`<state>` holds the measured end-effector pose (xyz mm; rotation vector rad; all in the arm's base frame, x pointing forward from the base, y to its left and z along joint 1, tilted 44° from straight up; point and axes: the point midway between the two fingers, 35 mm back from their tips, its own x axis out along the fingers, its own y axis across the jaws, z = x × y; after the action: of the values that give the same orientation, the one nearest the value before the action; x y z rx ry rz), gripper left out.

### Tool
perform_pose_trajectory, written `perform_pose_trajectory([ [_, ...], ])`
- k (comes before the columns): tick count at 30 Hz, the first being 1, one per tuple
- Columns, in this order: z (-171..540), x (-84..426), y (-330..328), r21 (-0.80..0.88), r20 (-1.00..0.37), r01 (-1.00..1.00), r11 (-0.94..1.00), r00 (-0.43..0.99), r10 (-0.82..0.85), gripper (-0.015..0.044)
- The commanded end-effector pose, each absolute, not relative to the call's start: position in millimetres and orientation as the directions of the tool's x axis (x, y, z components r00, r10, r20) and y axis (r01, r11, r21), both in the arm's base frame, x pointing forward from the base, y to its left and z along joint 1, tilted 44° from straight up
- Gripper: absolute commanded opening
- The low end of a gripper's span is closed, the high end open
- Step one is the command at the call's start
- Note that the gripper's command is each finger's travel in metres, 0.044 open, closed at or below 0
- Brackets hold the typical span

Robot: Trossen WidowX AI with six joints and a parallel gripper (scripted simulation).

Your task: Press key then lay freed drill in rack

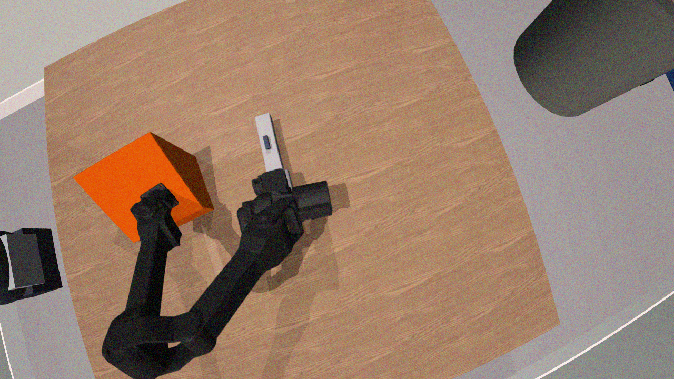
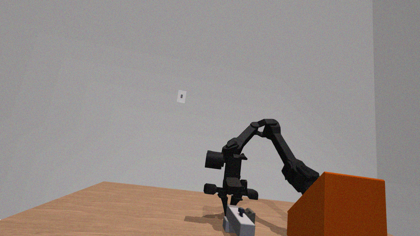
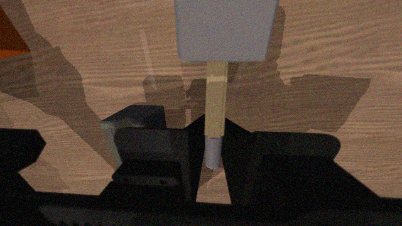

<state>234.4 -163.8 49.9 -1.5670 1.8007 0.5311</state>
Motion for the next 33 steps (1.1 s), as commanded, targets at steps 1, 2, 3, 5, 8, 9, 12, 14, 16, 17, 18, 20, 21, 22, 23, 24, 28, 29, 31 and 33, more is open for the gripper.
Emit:
perform_pose_trajectory([
  [1,51.1,234.2,-164.0,-0.128,-0.72,-0.973,0.19,-0.041,-0.693,0.0],
  [2,51.8,233.9,-165.3,-0.128,-0.72,-0.973,0.19,-0.041,-0.693,0.0],
  [3,52.7,233.5,-166.7,-0.128,-0.719,-0.973,0.19,-0.041,-0.693,0.0],
  [5,54.1,233.0,-168.4,-0.128,-0.719,-0.973,0.19,-0.041,-0.693,0.0],
  [8,56.9,232.3,-171.1,-0.128,-0.719,-0.973,0.19,-0.041,-0.694,0.0],
  [9,57.9,232.0,-172.1,-0.128,-0.719,-0.973,0.19,-0.041,-0.694,0.0],
  [12,61.3,231.1,-175.1,-0.128,-0.719,-0.973,0.19,-0.041,-0.694,0.0],
  [14,63.8,230.4,-177.4,-0.128,-0.719,-0.973,0.19,-0.041,-0.694,0.0],
  [16,66.4,229.7,-179.8,-0.128,-0.719,-0.973,0.19,-0.041,-0.694,0.0],
  [17,67.8,229.4,-181.1,-0.128,-0.719,-0.973,0.19,-0.041,-0.694,0.0],
  [18,69.2,229.0,-182.3,-0.128,-0.719,-0.973,0.19,-0.041,-0.694,0.0],
  [20,71.0,228.6,-183.9,-0.128,-0.719,-0.973,0.19,-0.041,-0.694,0.0],
  [21,72.1,228.3,-185.0,-0.128,-0.719,-0.973,0.19,-0.041,-0.694,0.0],
  [22,73.4,228.0,-186.1,-0.128,-0.718,-0.973,0.19,-0.041,-0.694,0.0],
  [23,74.7,227.7,-187.3,-0.128,-0.718,-0.973,0.19,-0.041,-0.694,0.0],
  [24,76.0,227.3,-188.5,-0.129,-0.718,-0.973,0.19,-0.041,-0.694,0.0],
  [28,80.2,226.3,-192.3,-0.129,-0.718,-0.973,0.19,-0.041,-0.695,0.0],
  [29,81.4,226.0,-193.5,-0.129,-0.718,-0.973,0.19,-0.041,-0.695,0.0],
  [31,83.9,225.3,-195.9,-0.129,-0.718,-0.973,0.19,-0.041,-0.695,0.0],
  [33,86.6,224.5,-198.4,-0.129,-0.718,-0.973,0.19,-0.041,-0.695,0.0],
])
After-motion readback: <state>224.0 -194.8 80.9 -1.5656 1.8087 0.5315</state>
